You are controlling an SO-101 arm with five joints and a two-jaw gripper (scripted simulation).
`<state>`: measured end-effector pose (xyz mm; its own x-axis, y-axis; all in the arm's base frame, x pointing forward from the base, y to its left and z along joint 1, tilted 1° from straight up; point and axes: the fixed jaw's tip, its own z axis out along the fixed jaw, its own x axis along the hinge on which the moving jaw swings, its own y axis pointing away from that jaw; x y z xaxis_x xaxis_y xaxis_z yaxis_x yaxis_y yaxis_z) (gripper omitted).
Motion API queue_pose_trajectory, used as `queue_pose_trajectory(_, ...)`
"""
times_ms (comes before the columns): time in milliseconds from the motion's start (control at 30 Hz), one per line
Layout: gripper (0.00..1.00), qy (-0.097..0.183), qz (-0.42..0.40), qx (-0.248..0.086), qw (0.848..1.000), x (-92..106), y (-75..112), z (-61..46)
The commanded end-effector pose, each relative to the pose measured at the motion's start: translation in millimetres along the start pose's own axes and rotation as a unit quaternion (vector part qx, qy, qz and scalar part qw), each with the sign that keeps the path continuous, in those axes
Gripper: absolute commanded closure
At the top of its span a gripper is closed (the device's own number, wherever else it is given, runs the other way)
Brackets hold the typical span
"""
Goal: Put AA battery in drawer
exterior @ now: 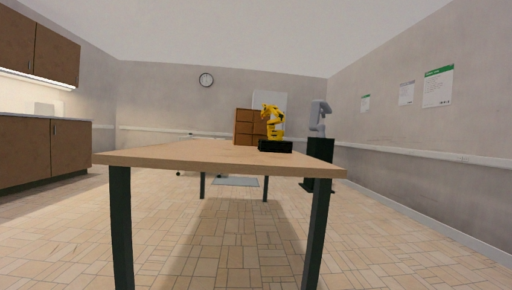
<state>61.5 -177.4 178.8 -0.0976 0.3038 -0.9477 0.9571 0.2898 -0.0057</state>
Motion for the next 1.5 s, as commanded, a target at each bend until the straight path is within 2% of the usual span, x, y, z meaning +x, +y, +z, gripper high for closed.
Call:
queue_pose_trajectory(0, 1.00, 0.004, 0.004, 0.004, 1.000, 3.1, -1.6, 2.3)
queue_pose_trajectory(1300, 1.00, 0.004, 0.004, 0.002, 1.000, 1.3, -0.9, 0.8)
queue_pose_trajectory(1467, 1.00, 0.004, 0.005, 0.004, 1.000, -9.9, -1.9, 20.7)
